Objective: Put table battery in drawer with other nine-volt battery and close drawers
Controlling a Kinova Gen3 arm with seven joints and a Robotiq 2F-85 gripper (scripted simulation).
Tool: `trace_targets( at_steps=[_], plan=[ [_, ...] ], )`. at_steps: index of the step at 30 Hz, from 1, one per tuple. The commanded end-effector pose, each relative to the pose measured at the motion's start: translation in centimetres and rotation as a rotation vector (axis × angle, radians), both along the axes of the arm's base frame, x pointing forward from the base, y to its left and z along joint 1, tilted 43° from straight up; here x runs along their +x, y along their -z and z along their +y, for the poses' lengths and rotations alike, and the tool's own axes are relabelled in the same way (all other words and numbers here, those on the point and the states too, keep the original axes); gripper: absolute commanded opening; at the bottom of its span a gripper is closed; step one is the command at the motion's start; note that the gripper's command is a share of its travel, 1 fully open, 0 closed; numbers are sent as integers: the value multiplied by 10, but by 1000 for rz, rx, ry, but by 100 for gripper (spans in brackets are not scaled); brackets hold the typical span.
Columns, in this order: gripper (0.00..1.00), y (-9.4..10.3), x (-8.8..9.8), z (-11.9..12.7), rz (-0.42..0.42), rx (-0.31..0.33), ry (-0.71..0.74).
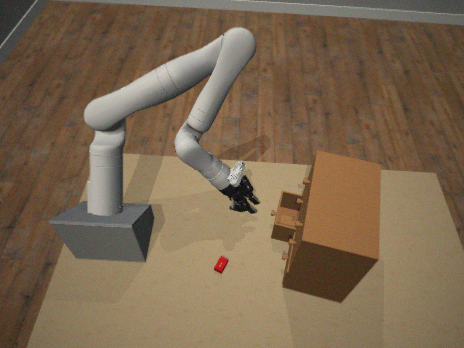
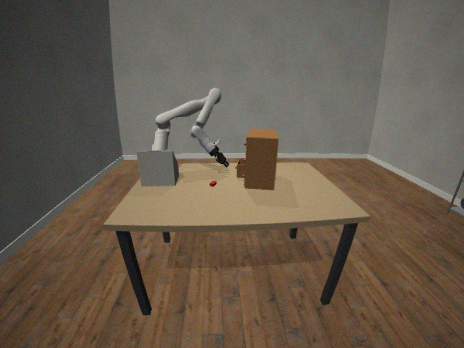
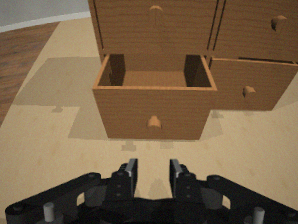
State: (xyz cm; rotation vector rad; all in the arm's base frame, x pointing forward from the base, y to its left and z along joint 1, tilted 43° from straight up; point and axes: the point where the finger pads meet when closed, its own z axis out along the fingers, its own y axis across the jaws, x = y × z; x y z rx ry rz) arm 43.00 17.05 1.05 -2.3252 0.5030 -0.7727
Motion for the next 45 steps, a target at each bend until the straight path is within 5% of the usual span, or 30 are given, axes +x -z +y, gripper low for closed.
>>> trace_targets(
  at_steps=[1,15,45],
  plan=[
    [33,-15,2,-14,-12,-2,13],
    [33,-49,-6,-43,-2,2,10],
    [33,-51,-8,-45,10,3,0]
  ],
)
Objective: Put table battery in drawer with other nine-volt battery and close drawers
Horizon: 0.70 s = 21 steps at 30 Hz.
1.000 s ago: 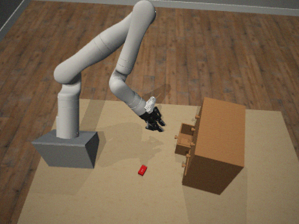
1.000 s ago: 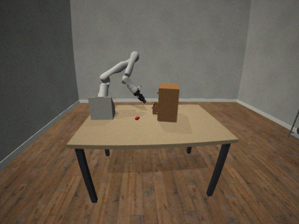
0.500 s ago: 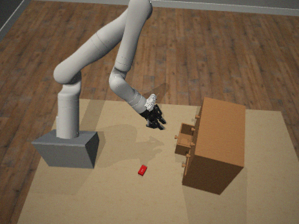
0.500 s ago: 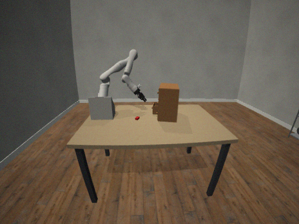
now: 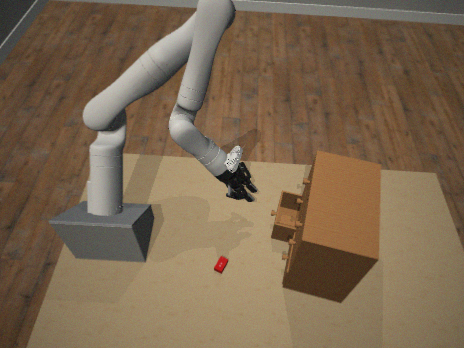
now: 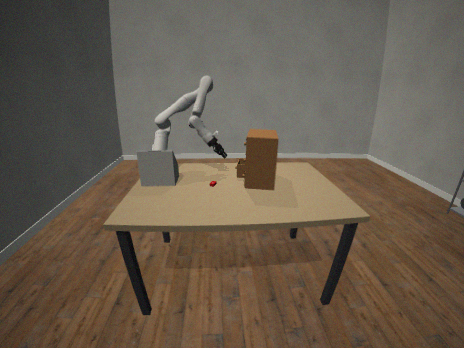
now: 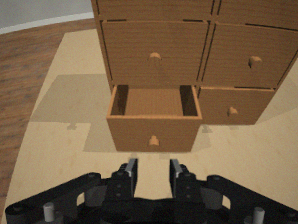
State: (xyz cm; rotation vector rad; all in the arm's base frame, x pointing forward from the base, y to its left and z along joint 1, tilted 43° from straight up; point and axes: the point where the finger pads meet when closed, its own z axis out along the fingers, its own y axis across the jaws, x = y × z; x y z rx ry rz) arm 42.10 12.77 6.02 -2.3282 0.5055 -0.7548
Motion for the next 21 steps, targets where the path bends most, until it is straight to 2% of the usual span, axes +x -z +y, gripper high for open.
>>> trace_targets(
  at_steps=[1,21],
  plan=[
    [33,-2,1,-2,-1,0,2],
    [33,-9,-5,-7,44,9,-40]
  ],
)
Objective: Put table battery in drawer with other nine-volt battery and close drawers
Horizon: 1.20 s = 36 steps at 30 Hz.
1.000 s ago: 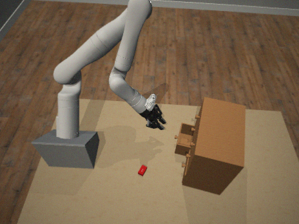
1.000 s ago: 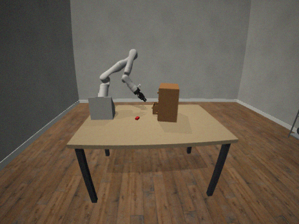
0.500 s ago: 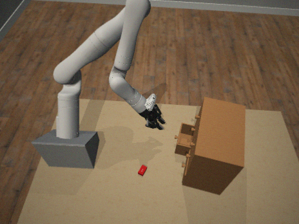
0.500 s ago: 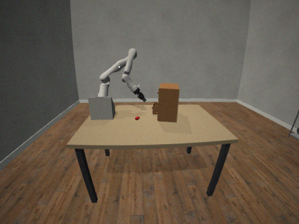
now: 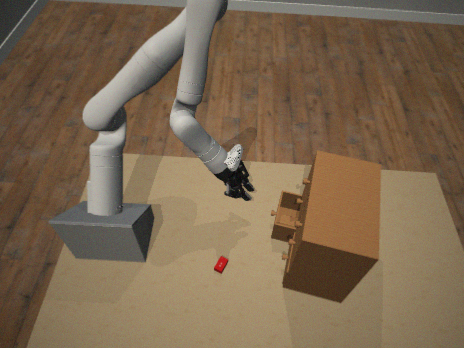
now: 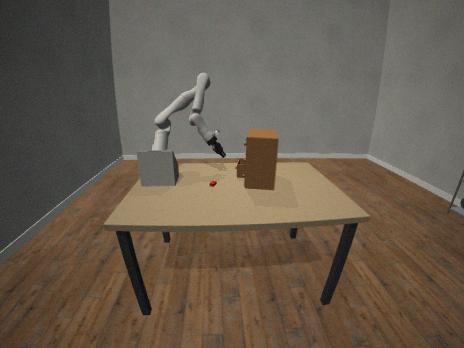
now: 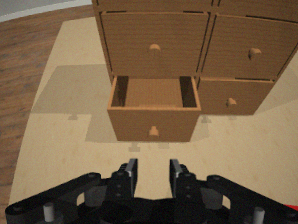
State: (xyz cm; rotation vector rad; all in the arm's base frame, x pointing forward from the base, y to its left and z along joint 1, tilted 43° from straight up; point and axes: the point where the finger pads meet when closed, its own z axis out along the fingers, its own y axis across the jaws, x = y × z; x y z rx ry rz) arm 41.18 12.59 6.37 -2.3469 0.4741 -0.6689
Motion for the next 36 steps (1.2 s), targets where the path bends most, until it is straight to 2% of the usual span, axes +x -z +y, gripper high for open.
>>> trace_targets(
  at_steps=[1,36],
  plan=[
    [33,-6,4,-6,-5,-1,4],
    [33,-28,-15,-23,142,31,-132]
  ],
)
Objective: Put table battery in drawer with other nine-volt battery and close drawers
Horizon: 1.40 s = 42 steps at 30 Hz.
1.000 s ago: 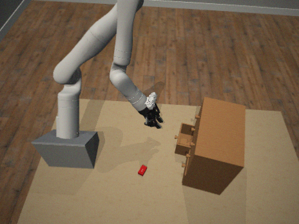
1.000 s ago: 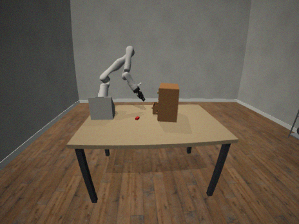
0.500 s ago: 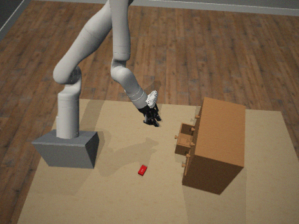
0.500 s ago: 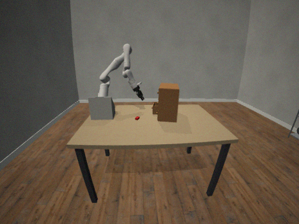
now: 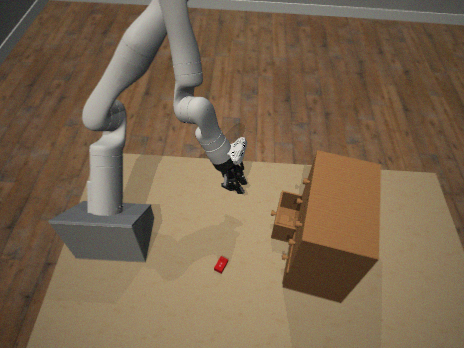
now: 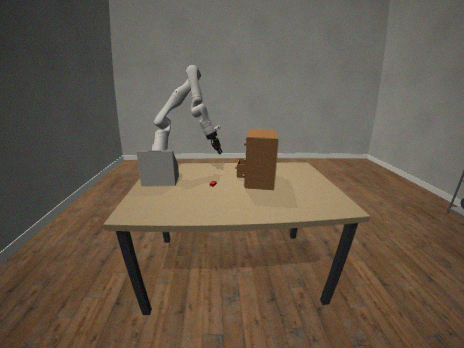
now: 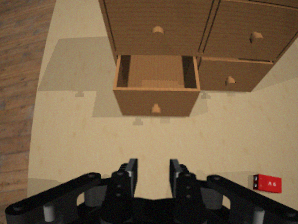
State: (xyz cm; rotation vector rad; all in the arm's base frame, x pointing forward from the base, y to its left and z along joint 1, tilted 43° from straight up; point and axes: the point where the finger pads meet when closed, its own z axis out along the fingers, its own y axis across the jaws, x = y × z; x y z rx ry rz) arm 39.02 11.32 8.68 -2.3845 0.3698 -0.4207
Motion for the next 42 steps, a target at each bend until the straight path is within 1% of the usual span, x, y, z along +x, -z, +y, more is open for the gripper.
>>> trace_targets(
  at_steps=[1,5,20,22,37,42],
  plan=[
    [33,-6,6,-10,1,1,9],
    [33,-7,5,-12,12,2,-1],
    [33,-20,-6,-21,96,20,-79],
    [33,-20,-6,-21,96,20,-79],
    [33,-34,-18,-31,188,39,-165],
    [33,-37,-21,-33,206,44,-182]
  ],
)
